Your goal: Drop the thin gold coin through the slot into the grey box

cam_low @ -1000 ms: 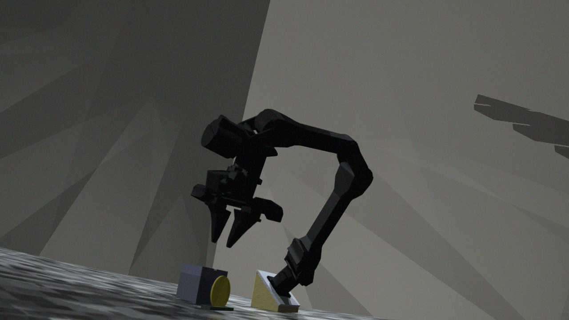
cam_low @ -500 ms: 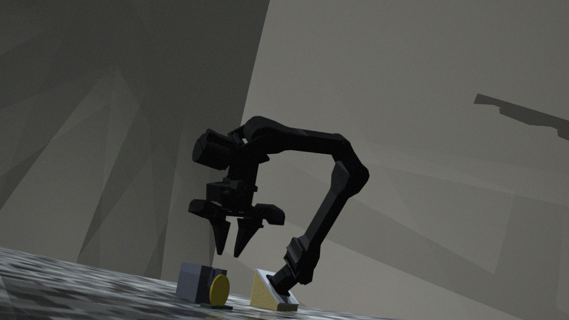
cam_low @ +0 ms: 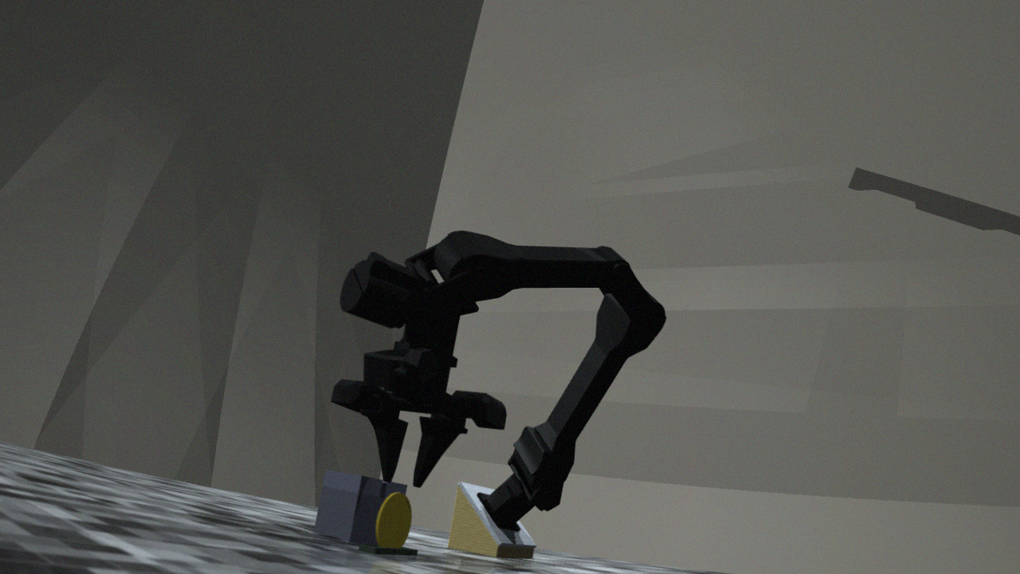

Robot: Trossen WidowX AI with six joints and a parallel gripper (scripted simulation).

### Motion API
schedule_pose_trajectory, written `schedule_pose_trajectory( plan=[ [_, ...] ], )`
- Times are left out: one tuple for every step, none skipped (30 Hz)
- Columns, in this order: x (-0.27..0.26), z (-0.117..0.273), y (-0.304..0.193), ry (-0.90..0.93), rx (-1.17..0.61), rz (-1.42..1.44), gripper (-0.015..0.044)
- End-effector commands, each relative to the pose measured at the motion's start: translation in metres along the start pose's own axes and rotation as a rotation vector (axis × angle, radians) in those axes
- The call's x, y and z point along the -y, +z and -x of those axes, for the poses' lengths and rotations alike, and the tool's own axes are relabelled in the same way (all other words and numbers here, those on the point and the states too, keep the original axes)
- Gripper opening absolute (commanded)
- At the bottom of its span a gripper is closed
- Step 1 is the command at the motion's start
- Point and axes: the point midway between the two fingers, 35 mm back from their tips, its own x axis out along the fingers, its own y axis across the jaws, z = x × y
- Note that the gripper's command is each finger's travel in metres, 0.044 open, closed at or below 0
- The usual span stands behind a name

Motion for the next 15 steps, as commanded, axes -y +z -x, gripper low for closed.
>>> schedule_pose_trajectory(
  plan=[
    [0.001,-0.007,0.001,0.002,0.002,-0.004,0.0161],
    [0.001,-0.009,0.001,0.002,0.002,-0.004,0.0161],
    [0.001,-0.01,0.001,0.002,0.002,-0.004,0.0161],
    [0.001,-0.012,0.001,0.002,0.002,-0.004,0.0161],
    [0.001,-0.013,0.001,0.002,0.002,-0.004,0.0161],
    [0.001,-0.015,0.001,0.002,0.002,-0.004,0.0161],
    [0.001,-0.017,0.001,0.002,0.002,-0.004,0.0161],
    [0.001,-0.018,0.001,0.002,0.002,-0.004,0.0161],
    [0.001,-0.02,0.001,0.002,0.002,-0.004,0.0161],
    [0.001,-0.021,0.001,0.002,0.002,-0.004,0.0161],
    [0.001,-0.023,0.001,0.002,0.002,-0.004,0.0161],
    [0.001,-0.025,0.002,0.002,0.002,-0.004,0.0161],
    [0.001,-0.026,0.002,0.002,0.002,-0.004,0.0161],
    [0.001,-0.028,0.002,0.002,0.003,-0.004,0.0161],
    [0.001,-0.03,0.002,0.002,0.003,-0.004,0.0161]
  ],
)
